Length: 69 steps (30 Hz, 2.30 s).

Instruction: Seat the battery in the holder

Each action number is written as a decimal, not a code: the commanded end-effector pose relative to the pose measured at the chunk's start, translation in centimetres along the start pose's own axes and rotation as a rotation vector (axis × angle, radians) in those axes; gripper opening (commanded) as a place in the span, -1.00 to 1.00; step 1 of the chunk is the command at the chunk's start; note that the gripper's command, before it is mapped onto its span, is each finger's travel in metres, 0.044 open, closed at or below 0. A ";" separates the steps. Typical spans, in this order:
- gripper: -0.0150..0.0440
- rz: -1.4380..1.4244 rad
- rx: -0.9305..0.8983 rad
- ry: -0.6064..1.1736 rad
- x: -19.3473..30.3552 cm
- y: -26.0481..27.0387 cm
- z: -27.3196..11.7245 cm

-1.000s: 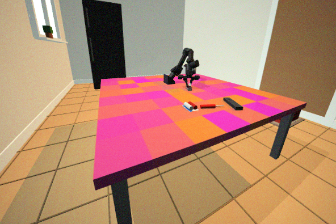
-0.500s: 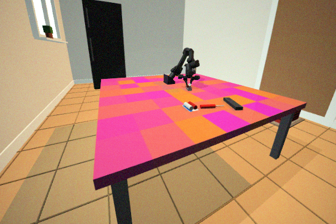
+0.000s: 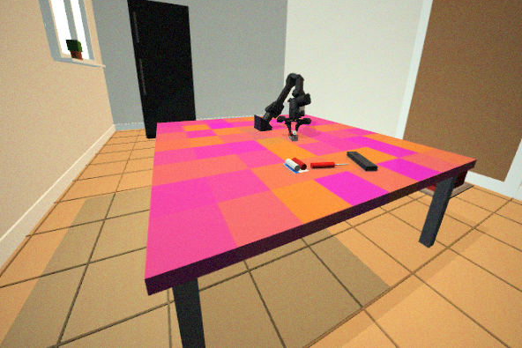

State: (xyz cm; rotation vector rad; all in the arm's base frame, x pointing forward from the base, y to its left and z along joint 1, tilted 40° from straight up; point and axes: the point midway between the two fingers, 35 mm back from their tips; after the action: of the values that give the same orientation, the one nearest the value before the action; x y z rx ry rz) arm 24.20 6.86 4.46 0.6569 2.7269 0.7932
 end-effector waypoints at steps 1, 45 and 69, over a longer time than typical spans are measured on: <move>-0.21 -0.003 0.006 0.040 0.3 -0.1 0.2; -0.21 -0.024 0.053 0.283 -0.3 0.1 0.9; -0.21 -0.029 0.073 0.413 -0.6 0.3 1.3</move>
State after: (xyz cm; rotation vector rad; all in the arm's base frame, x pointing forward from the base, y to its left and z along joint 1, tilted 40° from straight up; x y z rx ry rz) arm 25.38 7.22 3.54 0.5201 3.1171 0.8955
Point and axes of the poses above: the point midway between the two fingers, 35 mm back from their tips, its own z axis out along the fingers, its own y axis across the jaws, x = y × z, and after that the axes turned 4 degrees about z, right-handed
